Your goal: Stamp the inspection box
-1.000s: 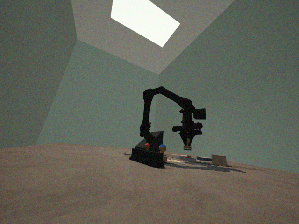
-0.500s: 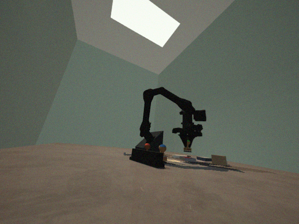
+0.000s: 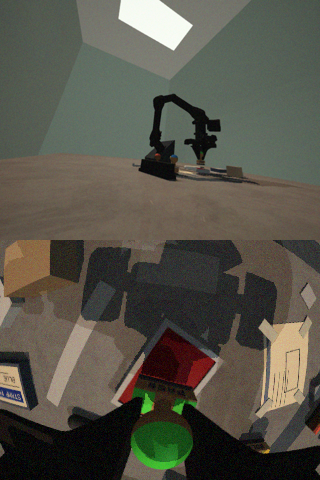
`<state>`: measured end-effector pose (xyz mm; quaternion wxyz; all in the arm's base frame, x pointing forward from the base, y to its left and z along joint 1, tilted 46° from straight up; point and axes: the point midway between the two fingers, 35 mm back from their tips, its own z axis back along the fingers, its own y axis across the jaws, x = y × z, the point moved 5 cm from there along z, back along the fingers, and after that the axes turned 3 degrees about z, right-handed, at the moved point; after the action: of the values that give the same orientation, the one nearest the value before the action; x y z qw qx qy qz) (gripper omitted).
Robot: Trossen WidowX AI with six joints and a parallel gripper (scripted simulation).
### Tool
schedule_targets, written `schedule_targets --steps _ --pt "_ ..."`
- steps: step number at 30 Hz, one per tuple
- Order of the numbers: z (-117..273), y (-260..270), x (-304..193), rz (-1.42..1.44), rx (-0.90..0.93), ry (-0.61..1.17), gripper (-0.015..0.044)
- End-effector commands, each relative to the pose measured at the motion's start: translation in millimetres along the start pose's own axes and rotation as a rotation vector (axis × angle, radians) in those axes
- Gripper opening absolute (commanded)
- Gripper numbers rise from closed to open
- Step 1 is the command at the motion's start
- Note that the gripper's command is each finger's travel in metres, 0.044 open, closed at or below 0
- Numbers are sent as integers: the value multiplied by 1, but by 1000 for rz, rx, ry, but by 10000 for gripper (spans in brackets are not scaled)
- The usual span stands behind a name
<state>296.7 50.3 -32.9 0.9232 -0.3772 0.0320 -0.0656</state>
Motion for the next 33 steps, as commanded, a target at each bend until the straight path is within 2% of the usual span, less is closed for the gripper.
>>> schedule_targets --steps 1,33 --pt "-3 0 0 6 -4 -1 0" --pt "-18 -1 -1 0 -5 -1 0"
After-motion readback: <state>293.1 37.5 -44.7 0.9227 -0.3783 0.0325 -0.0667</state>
